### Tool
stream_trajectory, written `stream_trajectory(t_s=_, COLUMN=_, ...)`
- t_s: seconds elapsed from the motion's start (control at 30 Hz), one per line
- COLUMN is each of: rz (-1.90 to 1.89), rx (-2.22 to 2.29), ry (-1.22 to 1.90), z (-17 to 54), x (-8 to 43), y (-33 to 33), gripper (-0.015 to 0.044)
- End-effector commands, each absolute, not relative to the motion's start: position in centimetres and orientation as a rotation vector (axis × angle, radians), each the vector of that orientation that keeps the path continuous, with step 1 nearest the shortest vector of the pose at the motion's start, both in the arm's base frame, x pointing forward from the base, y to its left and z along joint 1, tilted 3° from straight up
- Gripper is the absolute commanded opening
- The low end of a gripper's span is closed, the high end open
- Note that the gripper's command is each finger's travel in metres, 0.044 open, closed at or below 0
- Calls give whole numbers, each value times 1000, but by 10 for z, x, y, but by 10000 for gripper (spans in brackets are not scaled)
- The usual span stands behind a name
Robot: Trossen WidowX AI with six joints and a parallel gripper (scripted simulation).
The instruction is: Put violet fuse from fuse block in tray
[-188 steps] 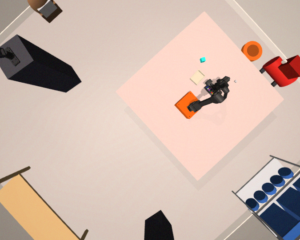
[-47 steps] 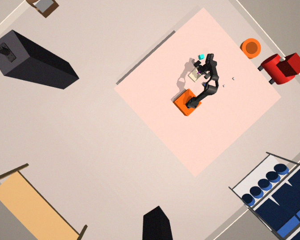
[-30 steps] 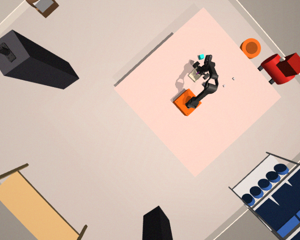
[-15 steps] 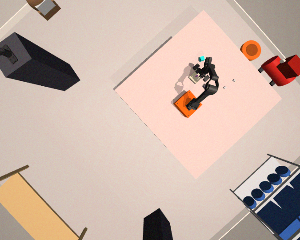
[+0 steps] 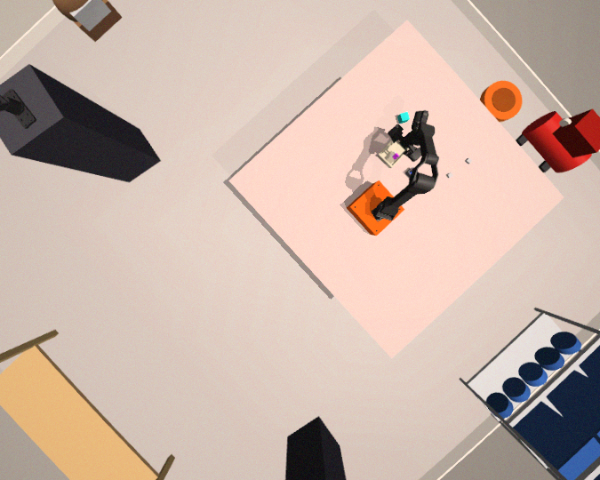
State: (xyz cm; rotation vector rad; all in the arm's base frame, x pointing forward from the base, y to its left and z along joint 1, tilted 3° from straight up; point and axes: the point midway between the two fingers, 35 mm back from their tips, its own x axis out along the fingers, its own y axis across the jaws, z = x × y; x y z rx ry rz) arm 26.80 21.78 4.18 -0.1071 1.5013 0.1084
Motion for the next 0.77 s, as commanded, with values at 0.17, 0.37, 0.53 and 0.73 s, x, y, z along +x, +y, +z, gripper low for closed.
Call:
stream_trajectory(t_s=0.17, rz=105, rx=-111, ry=1507, z=42, x=267, y=217, gripper=330)
stream_trajectory(t_s=0.37, rz=105, rx=-111, ry=1507, z=42, x=267, y=217, gripper=330)
stream_trajectory(t_s=0.53, rz=105, rx=-111, ry=1507, z=42, x=267, y=217, gripper=330)
stream_trajectory(t_s=0.73, rz=105, rx=-111, ry=1507, z=42, x=267, y=217, gripper=330)
